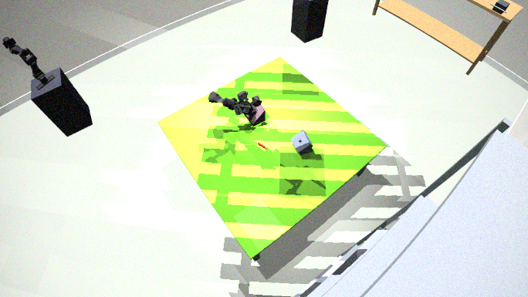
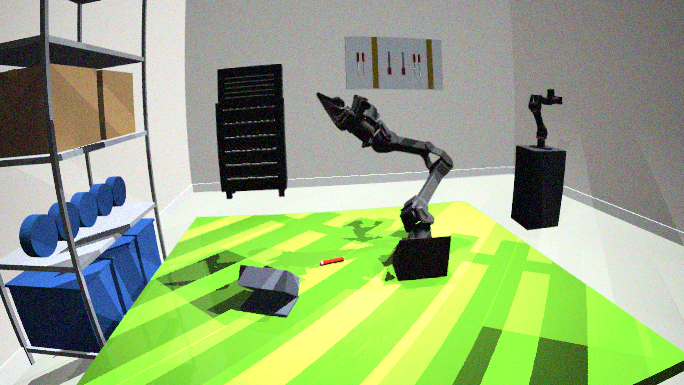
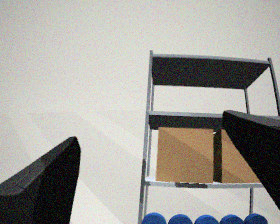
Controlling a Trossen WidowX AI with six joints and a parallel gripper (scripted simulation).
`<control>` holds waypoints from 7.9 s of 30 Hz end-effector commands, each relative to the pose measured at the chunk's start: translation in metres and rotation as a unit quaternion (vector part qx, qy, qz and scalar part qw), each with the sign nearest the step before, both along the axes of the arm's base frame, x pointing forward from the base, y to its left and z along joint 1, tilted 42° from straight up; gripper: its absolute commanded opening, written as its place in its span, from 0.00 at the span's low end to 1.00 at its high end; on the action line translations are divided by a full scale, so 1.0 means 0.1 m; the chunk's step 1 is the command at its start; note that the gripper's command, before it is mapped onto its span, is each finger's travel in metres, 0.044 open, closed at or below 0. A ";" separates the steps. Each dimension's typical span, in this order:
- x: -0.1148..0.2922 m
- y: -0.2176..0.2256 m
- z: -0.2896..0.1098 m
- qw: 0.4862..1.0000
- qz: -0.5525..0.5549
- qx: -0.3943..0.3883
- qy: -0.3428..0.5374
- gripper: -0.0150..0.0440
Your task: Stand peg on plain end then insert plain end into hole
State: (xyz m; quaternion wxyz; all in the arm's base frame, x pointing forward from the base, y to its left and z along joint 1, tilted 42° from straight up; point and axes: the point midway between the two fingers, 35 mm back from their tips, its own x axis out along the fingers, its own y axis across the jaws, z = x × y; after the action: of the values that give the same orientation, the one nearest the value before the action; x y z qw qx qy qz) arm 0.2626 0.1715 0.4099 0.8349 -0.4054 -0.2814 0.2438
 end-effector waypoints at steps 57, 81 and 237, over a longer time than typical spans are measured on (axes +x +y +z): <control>0.60 -1.67 -3.15 0.548 -0.558 -0.133 0.609 1.00; 0.37 -2.09 -3.37 0.436 -0.635 -0.197 0.607 1.00; 0.02 -2.39 -3.49 0.701 -0.484 -0.115 0.511 0.34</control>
State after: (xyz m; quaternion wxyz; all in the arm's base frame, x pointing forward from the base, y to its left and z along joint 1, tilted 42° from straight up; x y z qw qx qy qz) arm 0.2669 -0.0682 0.0603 0.7937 -0.3908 0.4662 -0.0014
